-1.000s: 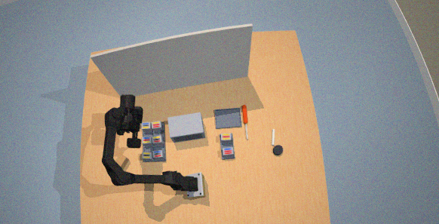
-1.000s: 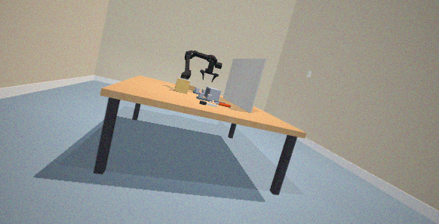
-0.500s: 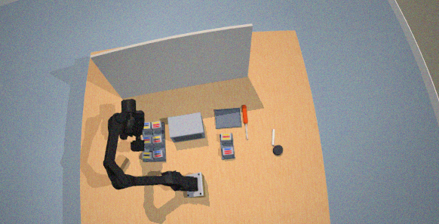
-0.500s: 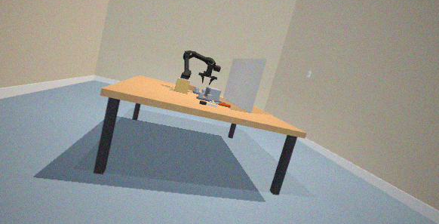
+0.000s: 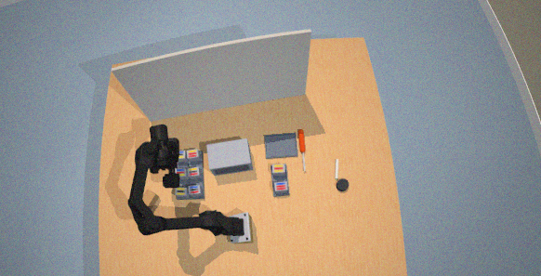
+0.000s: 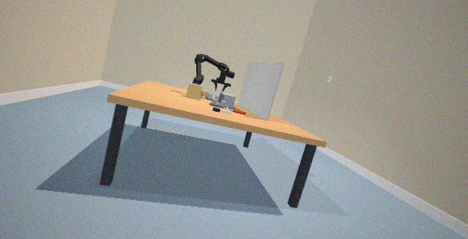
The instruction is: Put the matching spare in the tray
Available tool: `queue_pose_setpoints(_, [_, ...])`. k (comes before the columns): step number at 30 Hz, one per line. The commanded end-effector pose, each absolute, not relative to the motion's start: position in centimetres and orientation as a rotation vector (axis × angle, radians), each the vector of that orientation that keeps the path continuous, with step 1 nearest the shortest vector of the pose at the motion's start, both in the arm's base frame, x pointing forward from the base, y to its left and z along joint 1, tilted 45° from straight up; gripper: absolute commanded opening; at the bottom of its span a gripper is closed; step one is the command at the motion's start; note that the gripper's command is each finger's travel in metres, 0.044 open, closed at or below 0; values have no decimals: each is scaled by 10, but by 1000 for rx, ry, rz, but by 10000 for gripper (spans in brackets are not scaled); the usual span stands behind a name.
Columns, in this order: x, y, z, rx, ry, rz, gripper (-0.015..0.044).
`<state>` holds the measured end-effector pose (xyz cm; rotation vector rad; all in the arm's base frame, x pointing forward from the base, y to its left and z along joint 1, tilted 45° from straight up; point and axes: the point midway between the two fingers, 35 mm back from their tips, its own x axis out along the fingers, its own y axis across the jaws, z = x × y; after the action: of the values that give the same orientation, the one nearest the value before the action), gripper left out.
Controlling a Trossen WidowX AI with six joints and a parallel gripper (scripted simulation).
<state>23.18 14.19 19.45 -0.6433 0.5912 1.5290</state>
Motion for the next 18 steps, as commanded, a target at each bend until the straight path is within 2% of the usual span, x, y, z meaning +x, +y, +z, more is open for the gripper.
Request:
queue_pose_setpoints(1, [231,146,189,-642,597,1527,300])
queue_pose_setpoints(18, [232,165,169,-645,598,1527,300])
